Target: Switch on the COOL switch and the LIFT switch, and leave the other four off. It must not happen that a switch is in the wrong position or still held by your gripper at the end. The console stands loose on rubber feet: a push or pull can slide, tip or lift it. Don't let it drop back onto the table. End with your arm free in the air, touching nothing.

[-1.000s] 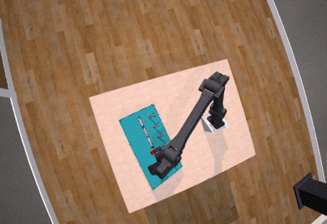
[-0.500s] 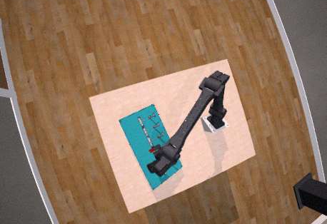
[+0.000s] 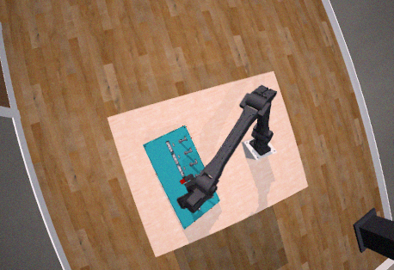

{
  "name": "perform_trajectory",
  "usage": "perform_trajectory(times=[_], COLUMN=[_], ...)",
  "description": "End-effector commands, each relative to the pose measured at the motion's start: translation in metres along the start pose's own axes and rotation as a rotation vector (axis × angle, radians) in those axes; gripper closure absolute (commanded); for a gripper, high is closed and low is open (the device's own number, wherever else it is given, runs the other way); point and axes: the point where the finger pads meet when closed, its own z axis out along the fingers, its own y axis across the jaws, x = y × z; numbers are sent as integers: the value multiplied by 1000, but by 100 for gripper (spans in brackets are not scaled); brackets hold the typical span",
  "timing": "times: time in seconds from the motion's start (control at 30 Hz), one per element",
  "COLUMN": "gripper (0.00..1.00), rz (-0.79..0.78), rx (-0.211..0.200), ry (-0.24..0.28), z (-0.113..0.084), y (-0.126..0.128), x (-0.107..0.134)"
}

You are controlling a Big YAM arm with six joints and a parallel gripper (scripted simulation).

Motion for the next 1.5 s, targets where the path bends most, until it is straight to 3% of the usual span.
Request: perform_trajectory(times=[0.0,0.83,1.2,1.47], gripper=[0,0,0,0], rz=[20,21,30,36], rx=[-8,-8,-6,-5], ry=[-42,-42,-32,-39], z=[-15,-15,-9,-12], y=[-7,-8,-25,-55], x=[-13,-13,-10,-14])
